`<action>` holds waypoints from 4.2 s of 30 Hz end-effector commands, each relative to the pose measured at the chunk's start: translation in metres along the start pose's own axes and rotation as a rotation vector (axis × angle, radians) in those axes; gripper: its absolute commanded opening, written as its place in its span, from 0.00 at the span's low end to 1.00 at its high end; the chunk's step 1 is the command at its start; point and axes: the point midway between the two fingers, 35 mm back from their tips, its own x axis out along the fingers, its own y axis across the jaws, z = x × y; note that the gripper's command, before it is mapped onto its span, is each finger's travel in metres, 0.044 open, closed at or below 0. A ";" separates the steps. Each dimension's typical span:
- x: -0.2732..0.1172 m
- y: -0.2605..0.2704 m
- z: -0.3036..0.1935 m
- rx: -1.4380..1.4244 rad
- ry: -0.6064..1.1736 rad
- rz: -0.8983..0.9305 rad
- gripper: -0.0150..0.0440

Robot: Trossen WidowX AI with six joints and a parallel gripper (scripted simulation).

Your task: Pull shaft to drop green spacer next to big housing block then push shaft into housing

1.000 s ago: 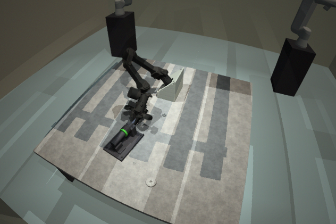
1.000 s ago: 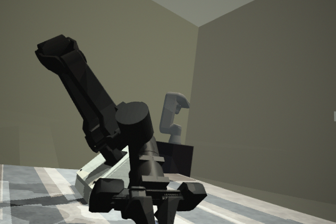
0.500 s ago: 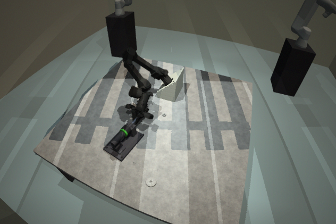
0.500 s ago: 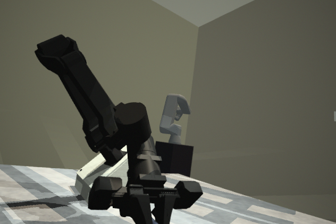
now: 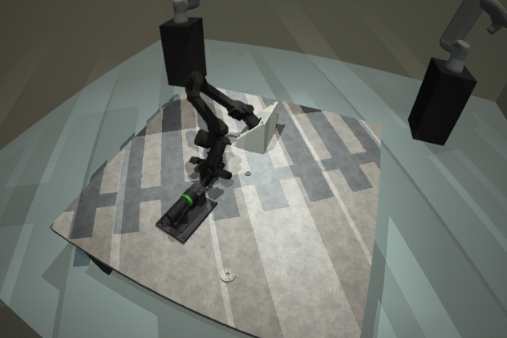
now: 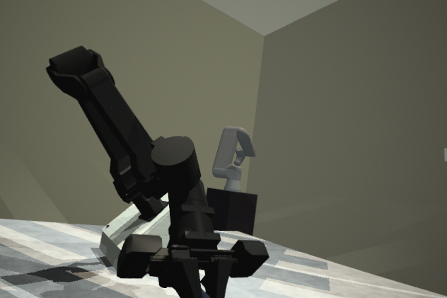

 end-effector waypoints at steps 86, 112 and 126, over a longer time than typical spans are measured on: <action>-0.006 0.000 0.006 -0.001 0.000 0.000 0.25; -0.008 0.000 0.008 -0.001 0.000 0.000 0.25; -0.009 0.000 0.009 -0.001 -0.001 0.000 0.25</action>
